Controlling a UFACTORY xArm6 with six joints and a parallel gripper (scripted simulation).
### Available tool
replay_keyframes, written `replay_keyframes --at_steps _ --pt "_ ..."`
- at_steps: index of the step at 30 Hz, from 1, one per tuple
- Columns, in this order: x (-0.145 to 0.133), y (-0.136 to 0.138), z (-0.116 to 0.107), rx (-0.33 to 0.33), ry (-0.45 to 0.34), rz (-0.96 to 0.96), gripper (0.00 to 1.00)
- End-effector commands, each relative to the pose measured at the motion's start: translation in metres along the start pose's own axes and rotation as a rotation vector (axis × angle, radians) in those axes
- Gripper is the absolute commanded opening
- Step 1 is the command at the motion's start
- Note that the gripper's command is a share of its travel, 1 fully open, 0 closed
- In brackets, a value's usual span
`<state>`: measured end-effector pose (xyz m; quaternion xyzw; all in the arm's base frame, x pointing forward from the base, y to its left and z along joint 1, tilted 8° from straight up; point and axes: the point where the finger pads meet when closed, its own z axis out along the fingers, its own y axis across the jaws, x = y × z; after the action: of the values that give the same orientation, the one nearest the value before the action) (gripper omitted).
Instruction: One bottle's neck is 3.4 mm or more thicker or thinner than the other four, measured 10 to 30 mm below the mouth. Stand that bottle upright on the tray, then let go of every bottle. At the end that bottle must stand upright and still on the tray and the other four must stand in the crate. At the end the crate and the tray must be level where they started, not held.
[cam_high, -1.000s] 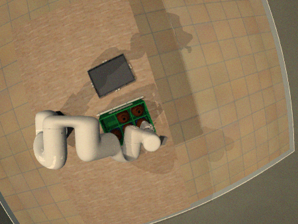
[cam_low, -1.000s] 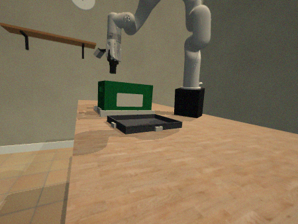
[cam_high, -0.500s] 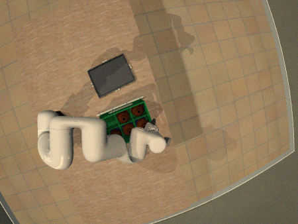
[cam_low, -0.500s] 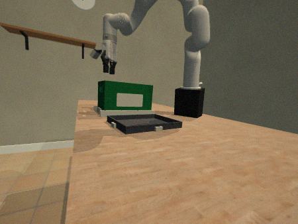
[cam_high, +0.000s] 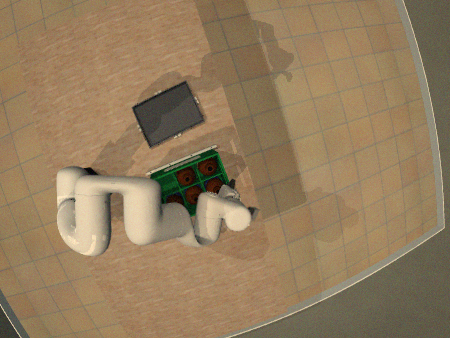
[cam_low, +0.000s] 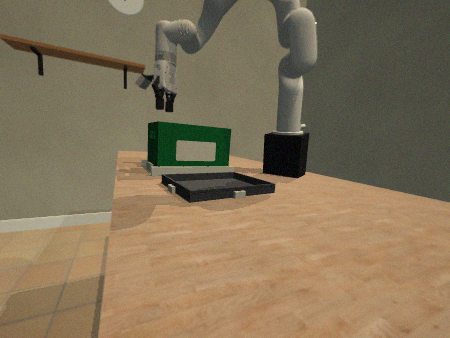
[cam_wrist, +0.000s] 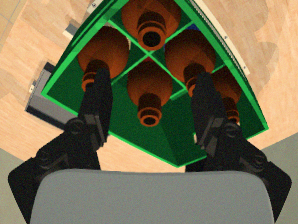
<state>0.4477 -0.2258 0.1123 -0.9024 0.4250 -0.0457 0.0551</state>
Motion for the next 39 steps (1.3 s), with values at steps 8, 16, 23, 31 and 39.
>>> replay_keyframes --at_steps 8,16,23,31,39 --pt "0.001 -0.001 -0.002 0.002 0.004 0.000 0.65" --pt "0.001 -0.001 -0.002 0.002 0.004 0.000 0.65" --pt "0.001 -0.001 0.000 0.002 0.004 0.000 0.65" --pt "0.001 -0.001 0.005 0.002 0.004 0.000 0.65" --pt "0.002 -0.001 0.012 0.002 0.004 0.000 0.65"
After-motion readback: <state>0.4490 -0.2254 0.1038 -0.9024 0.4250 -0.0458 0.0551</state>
